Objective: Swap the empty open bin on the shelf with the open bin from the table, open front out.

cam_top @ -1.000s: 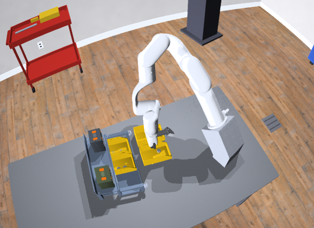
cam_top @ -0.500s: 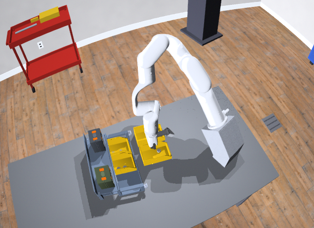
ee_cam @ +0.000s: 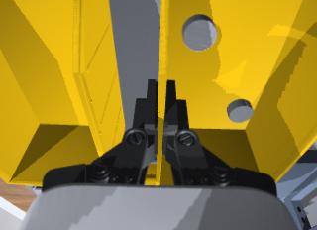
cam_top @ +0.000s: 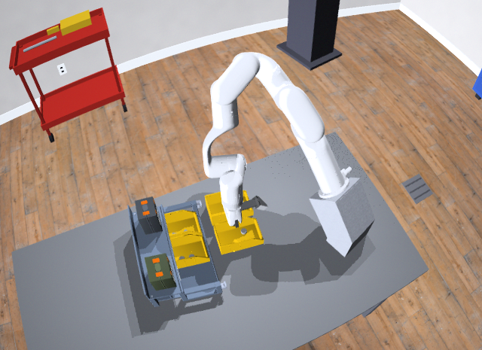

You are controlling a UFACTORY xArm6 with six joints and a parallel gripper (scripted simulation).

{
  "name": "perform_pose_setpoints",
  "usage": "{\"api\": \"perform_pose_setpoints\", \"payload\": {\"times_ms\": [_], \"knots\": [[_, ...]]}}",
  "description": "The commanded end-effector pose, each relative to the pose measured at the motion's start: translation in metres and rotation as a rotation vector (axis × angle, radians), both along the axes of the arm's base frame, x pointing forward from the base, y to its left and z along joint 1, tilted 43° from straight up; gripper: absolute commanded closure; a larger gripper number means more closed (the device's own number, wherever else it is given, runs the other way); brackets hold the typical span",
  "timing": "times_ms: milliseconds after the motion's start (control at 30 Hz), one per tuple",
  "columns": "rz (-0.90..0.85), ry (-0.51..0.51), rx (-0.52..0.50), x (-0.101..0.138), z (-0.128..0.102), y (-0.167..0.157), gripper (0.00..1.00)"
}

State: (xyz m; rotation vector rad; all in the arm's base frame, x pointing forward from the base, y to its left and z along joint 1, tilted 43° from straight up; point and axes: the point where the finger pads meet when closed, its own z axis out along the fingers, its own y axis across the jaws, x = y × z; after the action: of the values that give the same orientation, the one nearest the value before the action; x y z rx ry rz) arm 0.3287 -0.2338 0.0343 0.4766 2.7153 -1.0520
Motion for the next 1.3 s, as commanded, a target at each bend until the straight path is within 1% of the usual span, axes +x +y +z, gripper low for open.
{"api": "perform_pose_setpoints", "payload": {"times_ms": [0, 833, 1267], "knots": [[0.001, -0.002, 0.0, 0.001, 0.001, 0.0, 1.0], [0.001, -0.002, 0.0, 0.001, 0.001, 0.001, 1.0], [0.001, -0.002, 0.0, -0.001, 0.02, 0.018, 1.0]]}}
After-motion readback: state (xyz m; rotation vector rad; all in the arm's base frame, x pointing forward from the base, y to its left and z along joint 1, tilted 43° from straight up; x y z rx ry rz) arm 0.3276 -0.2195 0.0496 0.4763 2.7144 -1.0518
